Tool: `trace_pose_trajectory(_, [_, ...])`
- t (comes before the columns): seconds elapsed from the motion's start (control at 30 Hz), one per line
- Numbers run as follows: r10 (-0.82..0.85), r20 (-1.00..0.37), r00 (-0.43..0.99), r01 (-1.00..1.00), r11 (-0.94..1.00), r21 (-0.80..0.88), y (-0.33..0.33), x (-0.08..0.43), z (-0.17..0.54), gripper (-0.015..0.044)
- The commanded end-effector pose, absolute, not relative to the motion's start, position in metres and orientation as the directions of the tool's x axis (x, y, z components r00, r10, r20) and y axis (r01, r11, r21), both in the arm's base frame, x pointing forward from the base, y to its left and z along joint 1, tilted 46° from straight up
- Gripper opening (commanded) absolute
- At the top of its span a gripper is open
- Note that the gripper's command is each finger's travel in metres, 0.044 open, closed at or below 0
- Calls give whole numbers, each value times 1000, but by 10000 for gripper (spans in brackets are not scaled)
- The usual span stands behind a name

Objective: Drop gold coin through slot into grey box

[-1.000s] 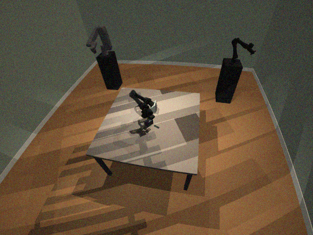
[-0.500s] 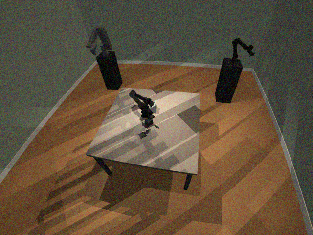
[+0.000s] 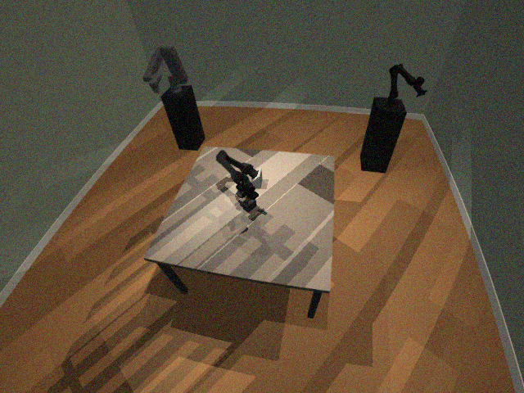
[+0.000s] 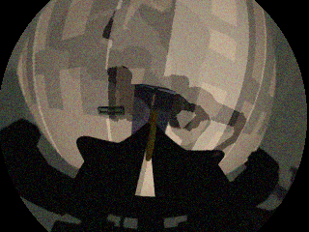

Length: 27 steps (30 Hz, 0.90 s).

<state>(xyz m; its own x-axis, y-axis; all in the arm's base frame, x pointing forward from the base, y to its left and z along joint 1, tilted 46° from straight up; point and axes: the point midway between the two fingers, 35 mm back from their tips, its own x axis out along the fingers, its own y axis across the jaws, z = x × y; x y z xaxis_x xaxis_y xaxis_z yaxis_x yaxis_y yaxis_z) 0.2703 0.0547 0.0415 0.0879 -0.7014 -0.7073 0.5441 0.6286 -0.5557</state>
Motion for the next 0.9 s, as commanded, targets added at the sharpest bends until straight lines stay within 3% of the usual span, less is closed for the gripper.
trace_pose_trajectory(0.0, [-704, -705, 88, 540, 628, -560, 52, 271, 40, 0])
trace_pose_trajectory(0.87, [-704, -705, 88, 538, 629, -561, 44, 271, 32, 0])
